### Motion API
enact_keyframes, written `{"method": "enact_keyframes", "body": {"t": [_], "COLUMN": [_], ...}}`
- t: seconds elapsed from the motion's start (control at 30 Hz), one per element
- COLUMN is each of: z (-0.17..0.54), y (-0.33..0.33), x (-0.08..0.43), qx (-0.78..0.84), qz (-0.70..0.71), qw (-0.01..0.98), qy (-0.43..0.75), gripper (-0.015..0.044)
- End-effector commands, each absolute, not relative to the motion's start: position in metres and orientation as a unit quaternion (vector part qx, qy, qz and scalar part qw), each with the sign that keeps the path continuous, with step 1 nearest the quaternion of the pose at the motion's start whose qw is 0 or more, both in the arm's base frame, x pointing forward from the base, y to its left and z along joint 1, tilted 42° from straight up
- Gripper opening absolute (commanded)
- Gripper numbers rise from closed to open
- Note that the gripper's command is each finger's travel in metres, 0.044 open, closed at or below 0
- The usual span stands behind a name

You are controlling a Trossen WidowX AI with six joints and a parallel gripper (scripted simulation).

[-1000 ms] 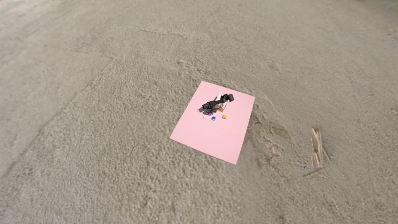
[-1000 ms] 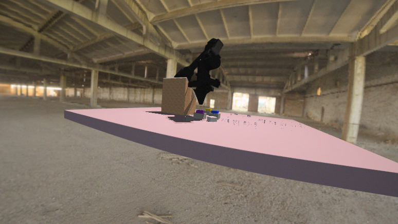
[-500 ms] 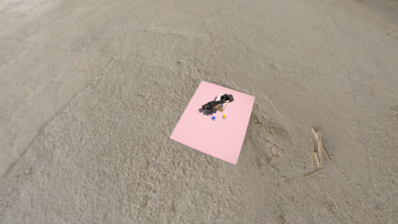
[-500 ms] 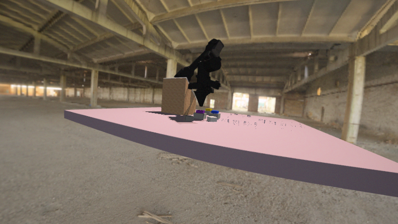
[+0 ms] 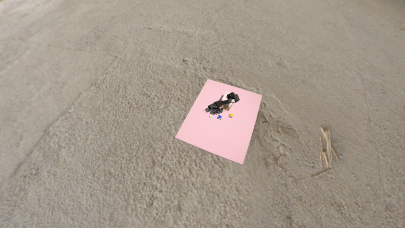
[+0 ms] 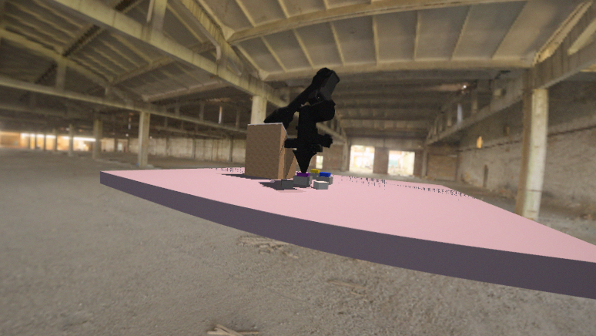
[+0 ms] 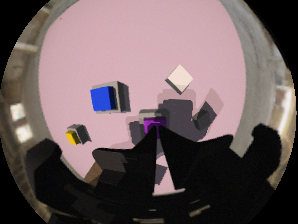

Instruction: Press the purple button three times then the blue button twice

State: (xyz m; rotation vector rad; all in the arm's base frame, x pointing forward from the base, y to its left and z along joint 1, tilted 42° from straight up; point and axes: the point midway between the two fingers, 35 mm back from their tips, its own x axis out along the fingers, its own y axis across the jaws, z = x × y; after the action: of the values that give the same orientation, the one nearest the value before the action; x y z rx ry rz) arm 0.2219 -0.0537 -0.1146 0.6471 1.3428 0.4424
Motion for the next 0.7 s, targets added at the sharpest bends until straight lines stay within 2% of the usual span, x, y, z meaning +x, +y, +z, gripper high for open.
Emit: {"method": "enact_keyframes", "body": {"t": [0.0, 0.67], "z": [-0.116, -0.1142], "y": [-0.0493, -0.0534], "x": [0.2199, 0.221], "qx": [0.296, 0.293], "qz": [0.201, 0.2], "qw": [0.709, 0.712], "qy": [0.608, 0.606], "gripper": [0.002, 0.002]}}
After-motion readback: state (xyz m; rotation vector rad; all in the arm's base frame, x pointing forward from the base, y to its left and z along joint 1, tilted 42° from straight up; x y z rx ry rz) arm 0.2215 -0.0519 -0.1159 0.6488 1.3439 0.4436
